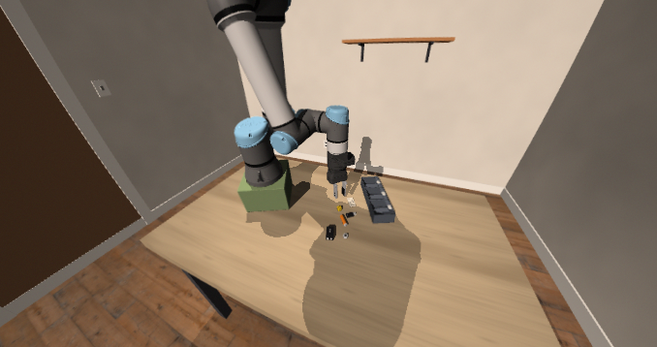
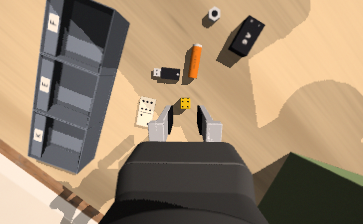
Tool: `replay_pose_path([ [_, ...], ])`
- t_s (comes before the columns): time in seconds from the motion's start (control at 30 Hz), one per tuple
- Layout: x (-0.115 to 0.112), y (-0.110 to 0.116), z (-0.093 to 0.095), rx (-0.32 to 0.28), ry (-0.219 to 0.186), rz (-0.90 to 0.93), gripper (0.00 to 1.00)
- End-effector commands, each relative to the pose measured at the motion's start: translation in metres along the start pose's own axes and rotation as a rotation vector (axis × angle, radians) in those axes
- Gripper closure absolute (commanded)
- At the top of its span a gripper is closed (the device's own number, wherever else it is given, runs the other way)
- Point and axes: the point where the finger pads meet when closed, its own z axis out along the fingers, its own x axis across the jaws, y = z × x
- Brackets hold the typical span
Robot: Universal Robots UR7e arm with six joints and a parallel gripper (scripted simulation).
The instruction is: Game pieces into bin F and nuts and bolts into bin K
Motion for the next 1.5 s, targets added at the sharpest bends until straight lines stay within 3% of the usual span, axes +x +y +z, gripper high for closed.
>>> replay_pose_path([
  [0.0, 0.000, 0.000, 0.000, 0.001, -0.001, 0.000, 0.36],
  [0.1, 0.000, 0.000, 0.000, 0.001, -0.001, 0.000, 0.36],
  [0.7, -0.001, -0.001, 0.064, 0.001, -0.001, 0.000, 0.36],
  [1.47, 0.000, 0.000, 0.076, 0.001, -0.001, 0.000, 0.36],
])
